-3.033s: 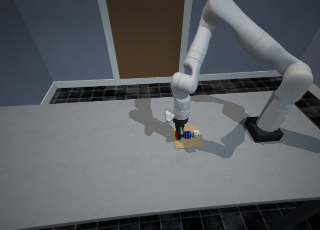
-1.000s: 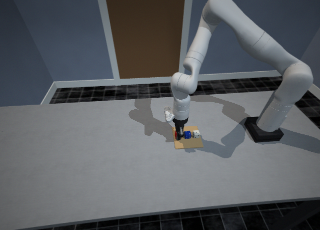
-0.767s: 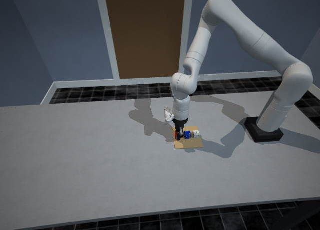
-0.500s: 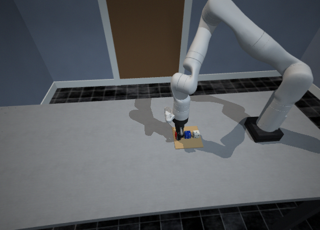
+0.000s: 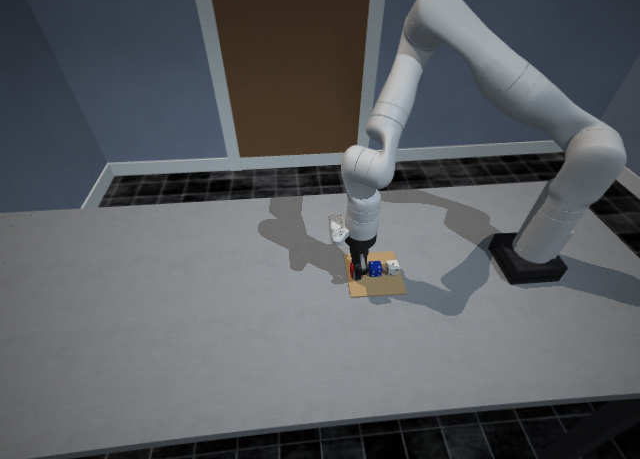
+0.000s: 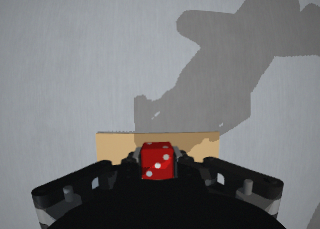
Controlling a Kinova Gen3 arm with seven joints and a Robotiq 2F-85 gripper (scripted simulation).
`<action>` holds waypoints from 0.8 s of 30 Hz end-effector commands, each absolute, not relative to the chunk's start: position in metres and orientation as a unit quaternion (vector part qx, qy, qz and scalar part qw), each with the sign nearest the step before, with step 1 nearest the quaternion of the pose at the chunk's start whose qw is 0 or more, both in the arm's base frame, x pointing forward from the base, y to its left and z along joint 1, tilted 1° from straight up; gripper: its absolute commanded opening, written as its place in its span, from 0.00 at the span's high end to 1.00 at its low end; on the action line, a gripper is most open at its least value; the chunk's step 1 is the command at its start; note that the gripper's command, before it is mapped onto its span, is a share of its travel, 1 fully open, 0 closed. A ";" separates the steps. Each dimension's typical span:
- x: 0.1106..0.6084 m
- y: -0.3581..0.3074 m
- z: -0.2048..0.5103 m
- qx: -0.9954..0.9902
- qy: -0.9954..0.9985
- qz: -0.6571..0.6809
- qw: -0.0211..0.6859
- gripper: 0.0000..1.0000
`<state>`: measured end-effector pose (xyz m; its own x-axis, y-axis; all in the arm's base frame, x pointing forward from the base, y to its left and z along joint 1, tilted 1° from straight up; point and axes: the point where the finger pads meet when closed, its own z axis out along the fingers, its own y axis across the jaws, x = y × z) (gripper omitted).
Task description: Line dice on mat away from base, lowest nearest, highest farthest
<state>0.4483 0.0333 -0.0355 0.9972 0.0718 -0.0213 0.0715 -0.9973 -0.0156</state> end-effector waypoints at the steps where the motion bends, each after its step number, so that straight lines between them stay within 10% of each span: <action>1: 0.453 0.035 -0.036 -0.999 -0.035 0.006 0.009 0.74; 24: 0.453 0.035 -0.036 -0.999 -0.035 0.006 0.009 0.70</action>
